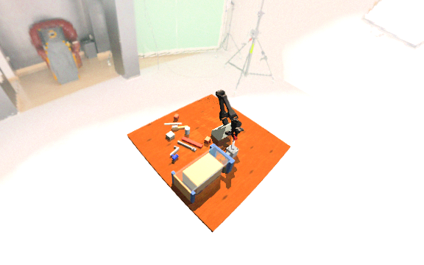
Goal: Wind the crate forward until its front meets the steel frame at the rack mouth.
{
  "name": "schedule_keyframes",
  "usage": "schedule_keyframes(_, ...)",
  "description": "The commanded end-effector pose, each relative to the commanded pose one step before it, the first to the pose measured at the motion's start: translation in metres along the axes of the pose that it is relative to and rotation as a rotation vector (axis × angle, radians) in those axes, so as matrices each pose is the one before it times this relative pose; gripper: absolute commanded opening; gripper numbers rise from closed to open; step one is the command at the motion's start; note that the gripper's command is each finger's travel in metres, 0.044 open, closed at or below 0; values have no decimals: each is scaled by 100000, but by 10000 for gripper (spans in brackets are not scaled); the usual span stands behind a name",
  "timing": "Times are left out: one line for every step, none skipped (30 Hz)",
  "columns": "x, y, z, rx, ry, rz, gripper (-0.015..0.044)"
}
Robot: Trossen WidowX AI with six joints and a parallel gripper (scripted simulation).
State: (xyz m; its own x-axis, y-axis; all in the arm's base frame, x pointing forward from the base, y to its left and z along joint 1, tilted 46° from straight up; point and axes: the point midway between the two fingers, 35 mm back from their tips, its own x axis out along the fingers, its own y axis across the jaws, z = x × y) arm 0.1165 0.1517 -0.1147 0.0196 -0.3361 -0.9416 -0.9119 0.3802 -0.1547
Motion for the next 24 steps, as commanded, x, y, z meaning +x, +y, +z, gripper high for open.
schedule_keyframes(-38,-1266,-868,783,2072,-3098,0)
schedule_keyframes(-24,-140,-54,2,7,-10,0)
schedule_keyframes(-15,-87,-34,1,5,-7,0)
schedule_keyframes(-23,-141,-51,2,7,-10,0)
schedule_keyframes(-14,-88,-32,1,5,-7,0)
schedule_keyframes(-21,-143,-48,2,7,-10,0)
schedule_keyframes(-13,-88,-30,1,5,-7,0)
schedule_keyframes(-20,-144,-45,2,6,-10,0)
schedule_keyframes(-12,-89,-28,2,5,-7,0)
schedule_keyframes(-18,-145,-42,2,6,-10,0)
schedule_keyframes(-11,-90,-26,2,5,-7,0)
schedule_keyframes(-17,-146,-39,2,6,-10,0)
schedule_keyframes(-10,-90,-24,2,4,-7,0)
schedule_keyframes(-15,-147,-35,2,6,-10,0)
schedule_keyframes(-9,-91,-22,2,4,-7,0)
schedule_keyframes(-14,-148,-32,2,6,-10,0)
schedule_keyframes(-8,-91,-21,2,4,-7,0)
schedule_keyframes(-13,-149,-29,2,6,-10,0)
schedule_keyframes(-8,-92,-19,2,4,-7,0)
schedule_keyframes(-11,-150,-26,2,5,-10,0)
schedule_keyframes(-7,-92,-17,2,4,-7,0)
schedule_keyframes(-10,-150,-23,3,5,-10,0)
schedule_keyframes(-6,-93,-15,2,4,-7,0)
schedule_keyframes(-8,-151,-20,3,5,-10,0)
